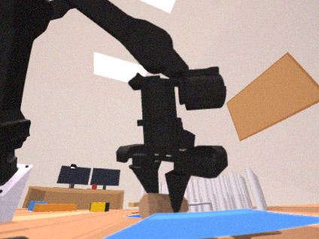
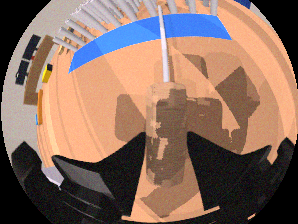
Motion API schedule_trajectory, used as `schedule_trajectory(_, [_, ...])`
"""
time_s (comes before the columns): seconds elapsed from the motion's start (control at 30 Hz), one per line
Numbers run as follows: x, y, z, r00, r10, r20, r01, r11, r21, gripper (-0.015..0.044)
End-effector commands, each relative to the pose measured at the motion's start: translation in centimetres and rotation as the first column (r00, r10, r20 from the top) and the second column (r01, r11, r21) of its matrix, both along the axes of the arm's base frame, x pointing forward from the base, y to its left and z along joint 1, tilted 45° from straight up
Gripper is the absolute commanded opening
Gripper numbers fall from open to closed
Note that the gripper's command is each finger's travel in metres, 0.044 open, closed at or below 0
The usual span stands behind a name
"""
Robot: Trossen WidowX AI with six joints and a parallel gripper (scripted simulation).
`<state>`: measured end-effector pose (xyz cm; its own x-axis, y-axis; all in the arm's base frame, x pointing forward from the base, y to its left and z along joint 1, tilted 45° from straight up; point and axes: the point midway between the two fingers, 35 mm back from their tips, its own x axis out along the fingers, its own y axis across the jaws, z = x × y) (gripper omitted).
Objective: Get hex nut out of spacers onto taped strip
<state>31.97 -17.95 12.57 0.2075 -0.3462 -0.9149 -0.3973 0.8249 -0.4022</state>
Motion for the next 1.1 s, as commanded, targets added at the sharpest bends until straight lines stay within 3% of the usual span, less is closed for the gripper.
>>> schedule_trajectory(0.0, [0.6,0.3,0.1,1.0,0.009,0.012,-0.009,1.0,0.0,0.0])
schedule_trajectory(1.07, [2.9,0.8,-0.6,1.0,0.006,0.016,-0.006,1.0,0.001,0.0])
